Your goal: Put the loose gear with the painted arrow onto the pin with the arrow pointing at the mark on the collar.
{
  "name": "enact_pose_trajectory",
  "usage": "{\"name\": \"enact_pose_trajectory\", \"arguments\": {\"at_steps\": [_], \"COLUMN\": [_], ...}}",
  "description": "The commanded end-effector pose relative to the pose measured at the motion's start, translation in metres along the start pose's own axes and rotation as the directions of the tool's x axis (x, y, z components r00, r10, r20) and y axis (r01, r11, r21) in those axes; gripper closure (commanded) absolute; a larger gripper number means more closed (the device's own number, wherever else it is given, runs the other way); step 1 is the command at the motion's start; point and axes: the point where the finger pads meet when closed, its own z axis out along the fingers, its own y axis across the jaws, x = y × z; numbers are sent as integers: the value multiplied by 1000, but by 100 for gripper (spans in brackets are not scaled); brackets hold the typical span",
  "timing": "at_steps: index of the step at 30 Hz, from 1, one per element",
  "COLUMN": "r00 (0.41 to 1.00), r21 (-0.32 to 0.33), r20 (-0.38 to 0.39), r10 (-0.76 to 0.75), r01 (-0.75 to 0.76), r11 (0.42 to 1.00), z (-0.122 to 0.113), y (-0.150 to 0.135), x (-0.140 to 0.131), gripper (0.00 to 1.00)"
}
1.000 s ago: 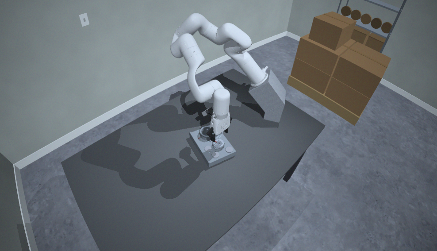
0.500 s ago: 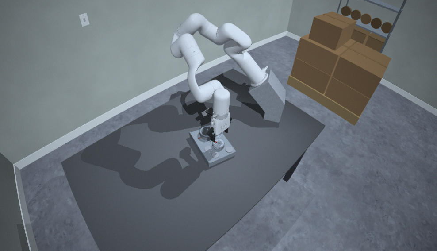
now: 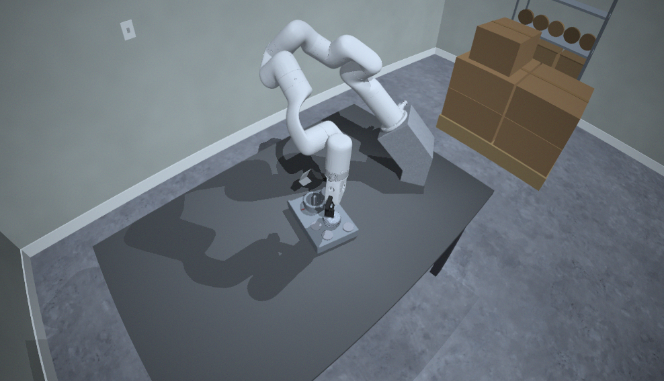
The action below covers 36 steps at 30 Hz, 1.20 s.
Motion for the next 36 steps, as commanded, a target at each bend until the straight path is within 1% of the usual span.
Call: {"name": "enact_pose_trajectory", "arguments": {"at_steps": [1, 6, 11, 13, 14, 36], "r00": [961, 874, 744, 744, 692, 692], "r21": [-4, 3, 2, 2, 0, 0], "r20": [14, 11, 19, 19, 28, 28], "r10": [-275, -486, -668, -668, -721, -721], "r01": [275, 486, 668, 668, 722, 722], "r11": [961, 874, 744, 744, 692, 692], "z": [-1, -1, -1, -1, -1, -1], "y": [-1, -1, -1, -1, -1, -1], "x": [-1, -1, -1, -1, -1, -1], "gripper": [0, 0, 0, 0, 7, 7]}}
